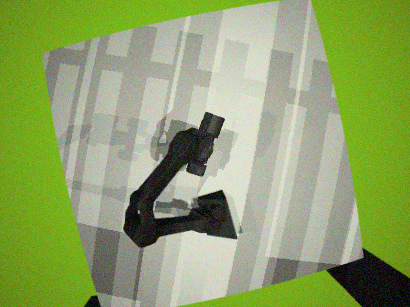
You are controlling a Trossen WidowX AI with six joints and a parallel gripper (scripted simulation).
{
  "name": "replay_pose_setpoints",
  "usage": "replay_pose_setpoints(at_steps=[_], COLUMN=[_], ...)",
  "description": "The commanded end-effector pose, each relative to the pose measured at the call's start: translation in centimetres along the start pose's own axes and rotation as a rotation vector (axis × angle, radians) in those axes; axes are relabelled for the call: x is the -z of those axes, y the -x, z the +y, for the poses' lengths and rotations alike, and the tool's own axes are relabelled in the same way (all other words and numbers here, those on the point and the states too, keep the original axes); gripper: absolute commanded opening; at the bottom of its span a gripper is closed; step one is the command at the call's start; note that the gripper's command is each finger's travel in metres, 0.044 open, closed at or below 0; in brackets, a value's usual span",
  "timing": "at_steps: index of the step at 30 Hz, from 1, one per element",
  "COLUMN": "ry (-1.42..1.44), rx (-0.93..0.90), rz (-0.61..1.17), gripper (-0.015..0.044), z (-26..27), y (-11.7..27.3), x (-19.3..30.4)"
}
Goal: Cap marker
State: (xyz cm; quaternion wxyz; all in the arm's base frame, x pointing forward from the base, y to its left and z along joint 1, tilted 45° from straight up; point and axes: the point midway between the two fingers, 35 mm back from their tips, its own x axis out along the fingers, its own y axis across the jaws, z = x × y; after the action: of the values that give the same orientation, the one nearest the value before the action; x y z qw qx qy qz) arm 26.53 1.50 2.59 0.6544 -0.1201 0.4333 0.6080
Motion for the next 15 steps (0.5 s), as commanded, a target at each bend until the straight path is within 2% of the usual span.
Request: replay_pose_setpoints(at_steps=[1,15], ry=[-0.004,-0.004], rx=[-0.003,-0.003], rz=[0.002,0.002], gripper=[0.0000,0.0000], z=[0.1,0.0], y=[-0.5,-2.8], x=[0.0,0.0])
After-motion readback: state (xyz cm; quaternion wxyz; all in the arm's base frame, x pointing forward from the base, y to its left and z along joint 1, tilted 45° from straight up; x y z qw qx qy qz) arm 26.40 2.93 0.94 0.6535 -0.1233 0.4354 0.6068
